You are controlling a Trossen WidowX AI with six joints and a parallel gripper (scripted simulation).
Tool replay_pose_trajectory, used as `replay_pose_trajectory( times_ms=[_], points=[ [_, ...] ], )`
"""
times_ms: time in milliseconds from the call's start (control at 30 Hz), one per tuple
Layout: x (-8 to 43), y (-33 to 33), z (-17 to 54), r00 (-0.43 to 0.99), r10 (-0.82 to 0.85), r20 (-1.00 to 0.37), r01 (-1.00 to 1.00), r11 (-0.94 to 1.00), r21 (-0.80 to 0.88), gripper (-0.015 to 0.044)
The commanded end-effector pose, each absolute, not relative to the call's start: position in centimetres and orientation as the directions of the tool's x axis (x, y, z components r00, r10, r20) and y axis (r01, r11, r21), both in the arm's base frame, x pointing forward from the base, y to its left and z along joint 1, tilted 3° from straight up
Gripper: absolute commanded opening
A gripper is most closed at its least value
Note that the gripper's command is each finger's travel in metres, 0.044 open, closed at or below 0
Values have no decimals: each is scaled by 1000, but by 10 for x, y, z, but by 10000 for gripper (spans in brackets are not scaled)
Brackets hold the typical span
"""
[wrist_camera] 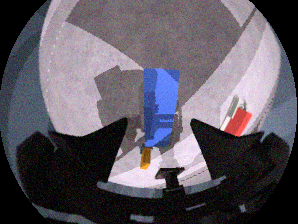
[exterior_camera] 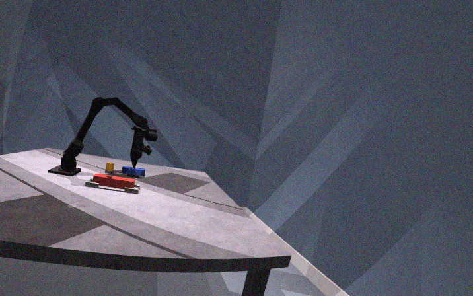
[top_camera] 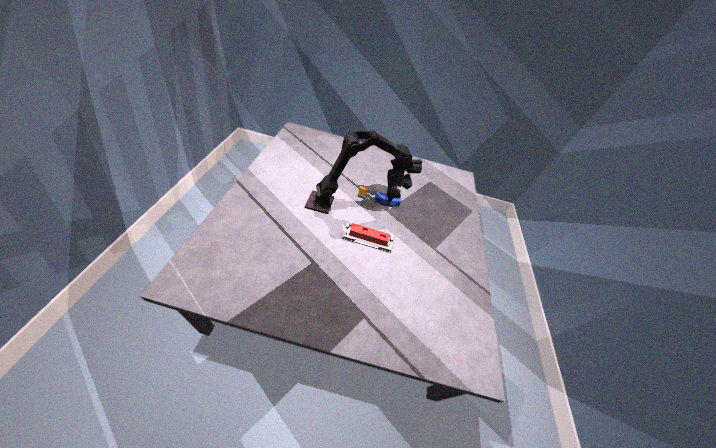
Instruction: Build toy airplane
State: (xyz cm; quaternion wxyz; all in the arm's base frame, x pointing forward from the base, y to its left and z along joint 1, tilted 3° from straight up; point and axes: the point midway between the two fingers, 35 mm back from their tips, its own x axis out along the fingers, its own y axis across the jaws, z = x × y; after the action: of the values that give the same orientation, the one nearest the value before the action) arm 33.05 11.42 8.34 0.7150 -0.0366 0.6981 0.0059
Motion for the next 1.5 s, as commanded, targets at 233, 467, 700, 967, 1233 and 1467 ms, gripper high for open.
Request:
replay_pose_trajectory(
  times_ms=[233, 467, 700, 967, 1233, 1467],
  points=[
    [331, 114, 66, 25, -42, -999, -59, 997, -43, 440],
    [331, 113, 54, 25, -42, -999, -59, 997, -43, 440],
    [331, 113, 45, 25, -42, -999, -59, 997, -43, 440],
    [331, 113, 45, 25, -42, -999, -59, 997, -43, 230],
    [331, 113, 45, 25, -42, -999, -59, 997, -43, 157],
    [337, 113, 58, 75, -42, -996, -40, 998, -45, 0]
  ],
)
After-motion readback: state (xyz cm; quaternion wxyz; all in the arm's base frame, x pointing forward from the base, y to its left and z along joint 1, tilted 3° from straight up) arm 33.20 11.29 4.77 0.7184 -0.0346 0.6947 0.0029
